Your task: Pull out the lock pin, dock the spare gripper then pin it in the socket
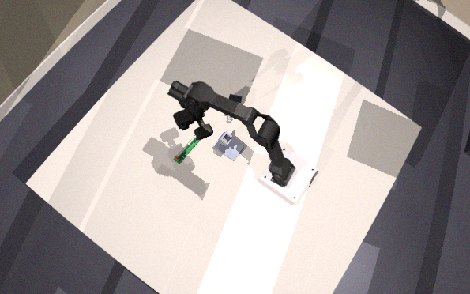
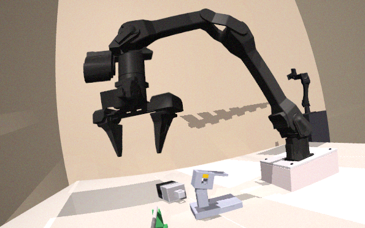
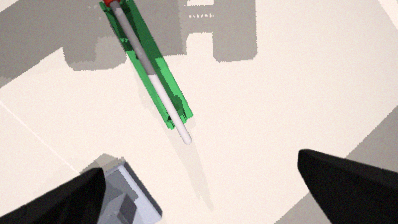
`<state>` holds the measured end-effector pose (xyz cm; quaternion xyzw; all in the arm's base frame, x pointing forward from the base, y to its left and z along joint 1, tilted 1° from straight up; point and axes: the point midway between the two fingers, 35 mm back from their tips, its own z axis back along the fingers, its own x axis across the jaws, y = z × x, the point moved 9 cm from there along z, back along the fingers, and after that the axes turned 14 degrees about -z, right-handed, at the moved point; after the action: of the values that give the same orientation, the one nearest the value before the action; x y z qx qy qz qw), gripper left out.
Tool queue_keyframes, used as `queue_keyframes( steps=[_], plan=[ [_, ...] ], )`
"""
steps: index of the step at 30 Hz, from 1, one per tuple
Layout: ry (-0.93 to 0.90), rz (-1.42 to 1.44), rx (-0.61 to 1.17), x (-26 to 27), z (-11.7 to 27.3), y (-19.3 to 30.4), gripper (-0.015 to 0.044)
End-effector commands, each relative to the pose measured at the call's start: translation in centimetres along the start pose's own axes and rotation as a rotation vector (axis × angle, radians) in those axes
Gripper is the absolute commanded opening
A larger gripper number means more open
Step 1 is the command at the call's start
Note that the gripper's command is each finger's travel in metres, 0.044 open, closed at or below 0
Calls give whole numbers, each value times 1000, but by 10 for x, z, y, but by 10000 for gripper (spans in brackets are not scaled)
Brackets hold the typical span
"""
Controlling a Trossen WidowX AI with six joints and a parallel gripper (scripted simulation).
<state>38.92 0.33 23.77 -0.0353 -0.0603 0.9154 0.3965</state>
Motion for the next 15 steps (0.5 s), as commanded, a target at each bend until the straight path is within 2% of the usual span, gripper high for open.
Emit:
queue_keyframes(
  steps=[1,11,15],
  plan=[
    [26,-426,29,-34,-4,39,440],
    [112,-1679,40,-88,-7,139,440],
    [143,-2034,33,-97,-8,170,440]
  ],
)
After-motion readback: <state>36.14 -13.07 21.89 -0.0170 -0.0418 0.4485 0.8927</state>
